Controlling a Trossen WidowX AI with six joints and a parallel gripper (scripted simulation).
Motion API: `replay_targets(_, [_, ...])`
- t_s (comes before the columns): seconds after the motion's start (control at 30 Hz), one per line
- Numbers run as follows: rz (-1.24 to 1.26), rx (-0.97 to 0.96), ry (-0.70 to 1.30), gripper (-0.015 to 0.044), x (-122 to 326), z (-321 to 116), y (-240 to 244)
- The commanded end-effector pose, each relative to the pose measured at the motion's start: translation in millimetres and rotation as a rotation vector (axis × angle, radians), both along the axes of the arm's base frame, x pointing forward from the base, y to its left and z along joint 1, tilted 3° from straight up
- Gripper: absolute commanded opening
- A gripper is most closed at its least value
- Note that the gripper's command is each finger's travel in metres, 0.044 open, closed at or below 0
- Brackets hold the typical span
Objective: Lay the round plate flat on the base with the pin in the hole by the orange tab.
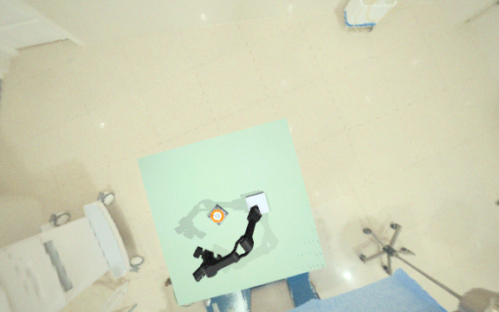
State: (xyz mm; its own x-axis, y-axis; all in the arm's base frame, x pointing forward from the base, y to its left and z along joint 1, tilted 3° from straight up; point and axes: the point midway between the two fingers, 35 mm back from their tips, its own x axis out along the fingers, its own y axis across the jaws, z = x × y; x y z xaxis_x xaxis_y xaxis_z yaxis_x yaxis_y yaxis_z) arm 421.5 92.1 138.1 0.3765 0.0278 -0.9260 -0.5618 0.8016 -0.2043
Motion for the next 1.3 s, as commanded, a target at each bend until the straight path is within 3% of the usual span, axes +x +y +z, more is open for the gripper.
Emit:
replay_targets(0.0, [-0.219, 0.027, 0.126, 0.0, -10, -28, -51])
replay_targets(0.13, [-0.535, 0.078, 0.283, 0.0, -34, -60, -117])
replay_targets(0.3, [-0.771, 0.119, 0.397, 0.0, -59, -80, -162])
replay_targets(0.53, [-0.786, 0.12, 0.403, 0.0, -61, -85, -171])
replay_targets(0.8, [-0.786, 0.12, 0.403, 0.0, -63, -128, -172])
replay_targets(1.27, [-0.786, 0.119, 0.403, 0.0, -68, -129, -186])
